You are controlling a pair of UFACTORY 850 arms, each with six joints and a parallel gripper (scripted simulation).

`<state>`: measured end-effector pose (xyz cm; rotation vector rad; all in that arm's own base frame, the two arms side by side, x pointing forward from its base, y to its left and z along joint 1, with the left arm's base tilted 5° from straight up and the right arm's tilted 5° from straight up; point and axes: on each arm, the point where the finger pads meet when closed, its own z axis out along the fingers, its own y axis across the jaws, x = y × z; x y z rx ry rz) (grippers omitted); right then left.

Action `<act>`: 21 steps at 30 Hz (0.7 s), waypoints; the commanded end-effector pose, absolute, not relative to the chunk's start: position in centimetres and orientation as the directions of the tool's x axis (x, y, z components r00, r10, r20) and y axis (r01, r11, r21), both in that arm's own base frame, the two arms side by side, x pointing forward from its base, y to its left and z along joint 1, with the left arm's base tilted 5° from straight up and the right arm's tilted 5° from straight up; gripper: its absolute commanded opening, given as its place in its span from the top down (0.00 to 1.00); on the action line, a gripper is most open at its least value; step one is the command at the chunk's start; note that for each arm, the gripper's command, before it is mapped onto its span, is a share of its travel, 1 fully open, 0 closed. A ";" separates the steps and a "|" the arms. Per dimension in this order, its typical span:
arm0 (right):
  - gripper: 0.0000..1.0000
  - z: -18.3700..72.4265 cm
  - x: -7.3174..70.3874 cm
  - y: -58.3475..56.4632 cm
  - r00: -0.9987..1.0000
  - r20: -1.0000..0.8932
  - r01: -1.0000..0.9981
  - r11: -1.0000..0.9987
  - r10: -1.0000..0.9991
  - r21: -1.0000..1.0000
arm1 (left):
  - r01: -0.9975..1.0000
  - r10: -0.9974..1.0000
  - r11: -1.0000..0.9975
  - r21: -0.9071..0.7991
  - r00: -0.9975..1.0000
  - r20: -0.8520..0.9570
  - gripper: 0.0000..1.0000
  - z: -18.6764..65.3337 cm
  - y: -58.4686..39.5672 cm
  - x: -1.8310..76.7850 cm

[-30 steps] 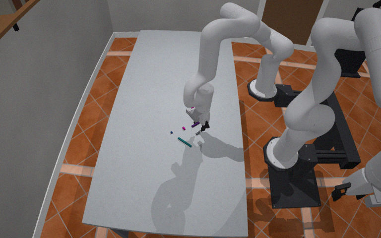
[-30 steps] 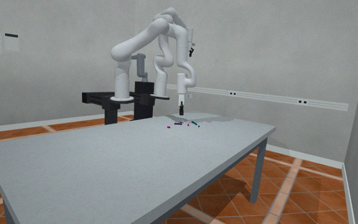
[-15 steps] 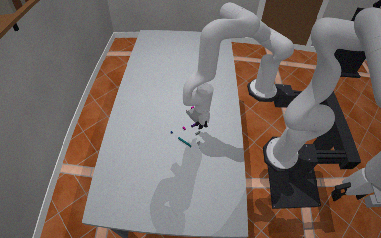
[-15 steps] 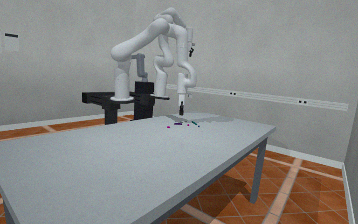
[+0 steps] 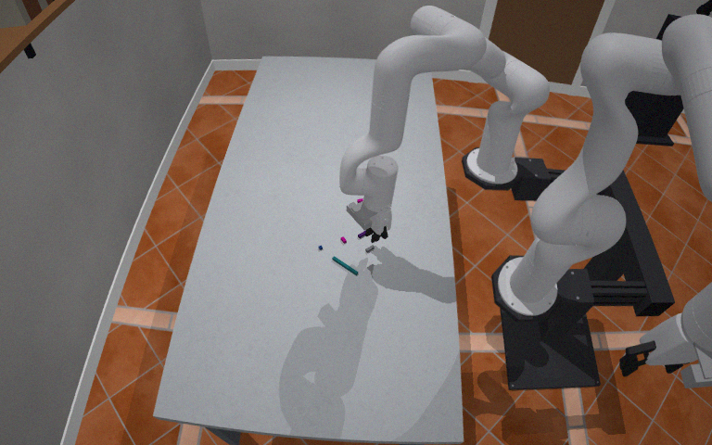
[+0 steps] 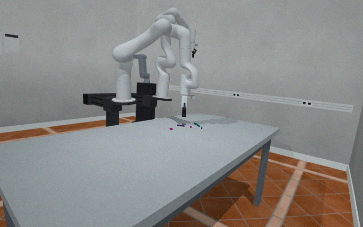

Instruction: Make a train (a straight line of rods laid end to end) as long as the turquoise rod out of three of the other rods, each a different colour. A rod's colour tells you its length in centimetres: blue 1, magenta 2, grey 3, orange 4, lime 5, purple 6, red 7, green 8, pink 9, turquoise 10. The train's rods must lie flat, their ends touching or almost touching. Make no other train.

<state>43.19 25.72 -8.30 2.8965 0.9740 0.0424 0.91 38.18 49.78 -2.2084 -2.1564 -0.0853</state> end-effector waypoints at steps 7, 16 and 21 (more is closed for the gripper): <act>0.74 -8.3 43.3 25.8 0.797 -0.024 0.603 -0.794 0.603 0.079 | 1.000 0.997 -0.024 0.000 0.024 0.079 0.00 49.9 38.2 0.9; 0.74 -9.0 43.3 25.8 0.797 -0.025 0.603 -0.794 0.603 0.079 | 1.000 0.997 -0.024 0.000 0.024 0.079 0.00 49.9 38.2 0.9; 0.74 -9.5 43.4 25.7 0.797 -0.025 0.603 -0.794 0.603 0.079 | 1.000 0.997 -0.024 0.000 0.024 0.079 0.00 49.9 38.2 0.9</act>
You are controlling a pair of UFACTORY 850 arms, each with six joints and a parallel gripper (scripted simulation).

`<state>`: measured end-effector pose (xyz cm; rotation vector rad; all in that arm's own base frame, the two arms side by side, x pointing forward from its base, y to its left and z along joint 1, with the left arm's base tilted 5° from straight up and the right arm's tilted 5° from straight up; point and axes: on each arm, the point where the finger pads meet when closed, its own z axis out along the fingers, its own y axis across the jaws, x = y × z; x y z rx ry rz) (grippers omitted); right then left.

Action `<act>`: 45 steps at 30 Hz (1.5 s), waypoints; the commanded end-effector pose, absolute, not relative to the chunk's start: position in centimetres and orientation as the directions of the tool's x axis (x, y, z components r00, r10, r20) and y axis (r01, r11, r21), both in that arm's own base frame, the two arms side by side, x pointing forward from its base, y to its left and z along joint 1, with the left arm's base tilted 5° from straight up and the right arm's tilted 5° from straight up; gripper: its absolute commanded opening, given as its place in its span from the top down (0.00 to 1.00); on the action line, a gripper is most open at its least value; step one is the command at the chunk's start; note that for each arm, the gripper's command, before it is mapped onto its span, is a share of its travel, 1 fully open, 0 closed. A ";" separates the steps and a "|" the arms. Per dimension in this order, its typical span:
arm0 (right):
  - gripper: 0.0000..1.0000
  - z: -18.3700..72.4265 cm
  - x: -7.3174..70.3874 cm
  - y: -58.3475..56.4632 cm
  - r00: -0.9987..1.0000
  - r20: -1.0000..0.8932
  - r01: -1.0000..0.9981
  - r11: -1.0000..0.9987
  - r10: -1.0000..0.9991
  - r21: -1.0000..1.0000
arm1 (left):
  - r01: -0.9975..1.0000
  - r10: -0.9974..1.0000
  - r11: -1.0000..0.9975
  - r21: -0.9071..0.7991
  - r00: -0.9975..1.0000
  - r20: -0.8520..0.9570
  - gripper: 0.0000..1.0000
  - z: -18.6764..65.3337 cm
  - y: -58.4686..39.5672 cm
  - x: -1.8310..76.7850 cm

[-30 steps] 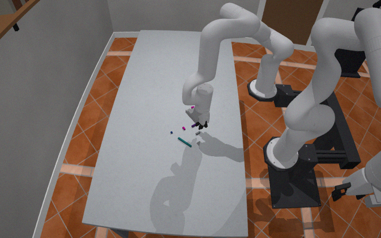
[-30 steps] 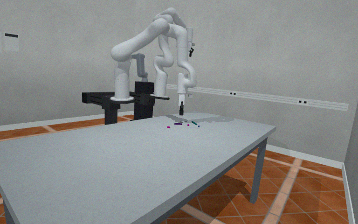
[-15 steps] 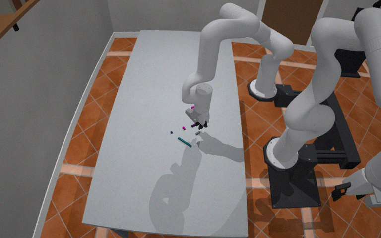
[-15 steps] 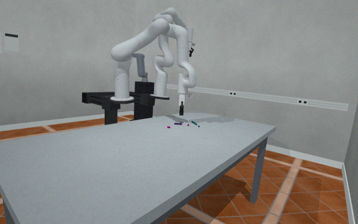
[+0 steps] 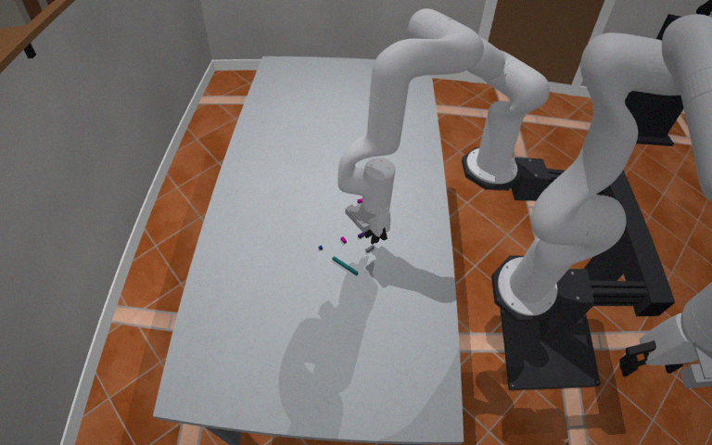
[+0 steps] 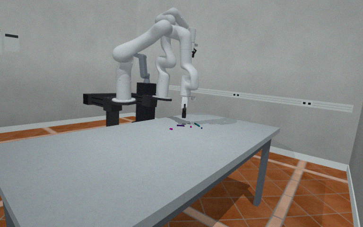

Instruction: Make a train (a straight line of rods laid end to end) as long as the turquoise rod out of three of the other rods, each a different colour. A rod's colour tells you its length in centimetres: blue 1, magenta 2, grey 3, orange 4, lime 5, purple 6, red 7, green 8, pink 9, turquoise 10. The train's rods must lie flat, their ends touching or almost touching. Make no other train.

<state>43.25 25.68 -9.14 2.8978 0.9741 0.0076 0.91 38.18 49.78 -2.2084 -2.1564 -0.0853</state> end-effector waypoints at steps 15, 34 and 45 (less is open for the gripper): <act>0.74 -11.4 43.5 25.6 0.797 -0.025 0.603 -0.794 0.603 0.079 | 1.000 0.997 -0.024 0.000 0.024 0.079 0.00 49.9 38.2 0.9; 0.74 -13.1 43.6 25.5 0.797 -0.025 0.603 -0.794 0.603 0.079 | 1.000 0.997 -0.024 0.000 0.024 0.079 0.00 49.9 38.2 0.9; 0.74 -13.3 43.6 25.5 0.797 -0.025 0.603 -0.794 0.603 0.079 | 1.000 0.997 -0.024 0.000 0.024 0.079 0.00 49.9 38.2 0.9</act>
